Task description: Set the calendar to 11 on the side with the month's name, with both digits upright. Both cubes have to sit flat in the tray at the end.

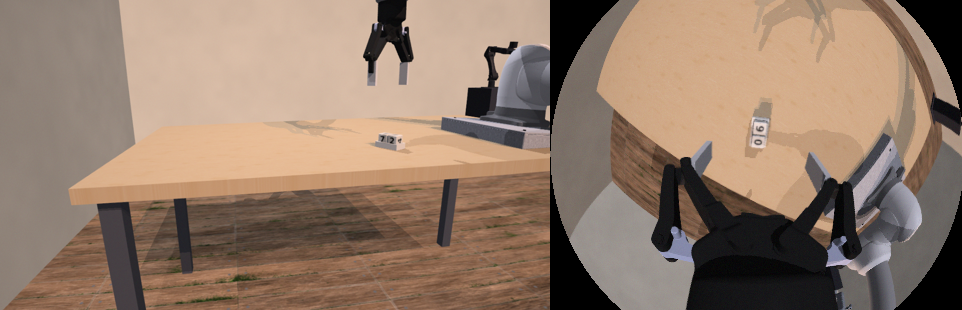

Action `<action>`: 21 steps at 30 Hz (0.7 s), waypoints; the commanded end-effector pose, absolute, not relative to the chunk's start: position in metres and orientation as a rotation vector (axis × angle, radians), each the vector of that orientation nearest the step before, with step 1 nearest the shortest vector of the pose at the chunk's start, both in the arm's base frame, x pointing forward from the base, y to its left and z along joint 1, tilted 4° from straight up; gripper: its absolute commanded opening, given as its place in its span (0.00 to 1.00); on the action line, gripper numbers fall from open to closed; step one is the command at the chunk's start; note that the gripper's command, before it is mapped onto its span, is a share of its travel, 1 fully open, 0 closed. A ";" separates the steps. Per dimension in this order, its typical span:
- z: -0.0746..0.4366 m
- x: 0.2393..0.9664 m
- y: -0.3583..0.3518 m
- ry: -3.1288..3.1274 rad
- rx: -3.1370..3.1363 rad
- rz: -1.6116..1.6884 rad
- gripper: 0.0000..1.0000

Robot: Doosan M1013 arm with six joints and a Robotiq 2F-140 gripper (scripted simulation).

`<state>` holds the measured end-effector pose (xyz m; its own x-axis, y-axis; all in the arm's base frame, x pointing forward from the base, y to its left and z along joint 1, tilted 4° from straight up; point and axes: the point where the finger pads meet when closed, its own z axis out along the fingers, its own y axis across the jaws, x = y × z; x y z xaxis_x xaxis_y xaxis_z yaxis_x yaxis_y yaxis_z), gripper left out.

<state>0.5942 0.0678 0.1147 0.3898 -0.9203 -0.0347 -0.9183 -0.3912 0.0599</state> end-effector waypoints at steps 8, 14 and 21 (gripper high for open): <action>0.125 0.595 0.068 -1.716 2.593 -0.097 1.00; 0.125 0.595 0.068 -1.716 2.593 -0.097 1.00; 0.125 0.595 0.068 -1.716 2.593 -0.097 1.00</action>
<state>0.5949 0.0677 0.1248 0.3898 -0.9203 -0.0347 -0.9183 -0.3912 0.0601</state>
